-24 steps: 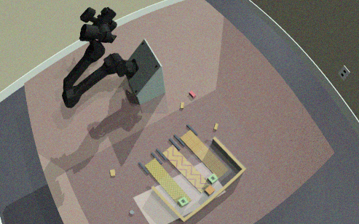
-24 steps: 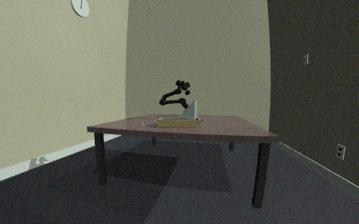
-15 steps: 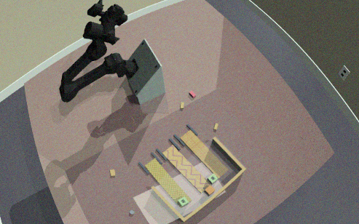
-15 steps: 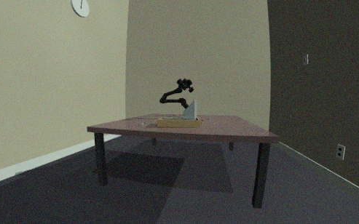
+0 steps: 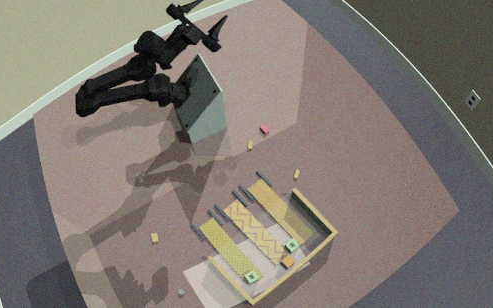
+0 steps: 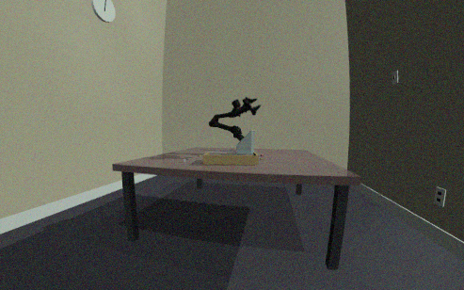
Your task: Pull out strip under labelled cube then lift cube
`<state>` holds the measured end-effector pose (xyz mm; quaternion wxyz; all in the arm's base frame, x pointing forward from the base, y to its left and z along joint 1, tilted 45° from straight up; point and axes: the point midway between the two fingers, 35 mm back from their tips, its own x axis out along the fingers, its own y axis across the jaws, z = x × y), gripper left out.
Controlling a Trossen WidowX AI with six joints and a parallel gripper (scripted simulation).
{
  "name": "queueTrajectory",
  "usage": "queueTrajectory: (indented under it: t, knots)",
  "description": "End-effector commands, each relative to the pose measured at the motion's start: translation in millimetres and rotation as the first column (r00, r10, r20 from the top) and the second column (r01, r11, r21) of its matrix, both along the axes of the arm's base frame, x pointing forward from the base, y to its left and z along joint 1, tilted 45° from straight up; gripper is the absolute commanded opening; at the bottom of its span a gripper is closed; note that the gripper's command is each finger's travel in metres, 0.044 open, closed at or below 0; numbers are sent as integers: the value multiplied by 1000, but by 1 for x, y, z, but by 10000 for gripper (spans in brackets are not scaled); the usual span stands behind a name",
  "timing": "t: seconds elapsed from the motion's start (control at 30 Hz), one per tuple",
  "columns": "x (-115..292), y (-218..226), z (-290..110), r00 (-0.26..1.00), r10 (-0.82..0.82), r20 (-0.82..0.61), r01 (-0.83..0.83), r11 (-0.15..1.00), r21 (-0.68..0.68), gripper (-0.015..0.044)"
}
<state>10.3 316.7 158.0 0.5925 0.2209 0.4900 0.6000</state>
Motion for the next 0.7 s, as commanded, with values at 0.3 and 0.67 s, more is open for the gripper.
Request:
queueTrajectory:
  t: [0.3,0.67]
  knots:
    - [194,-54,-63,614,-365,700,654,731,-194,400]
    - [282,-181,-84,313,75,947,928,190,-321,400]
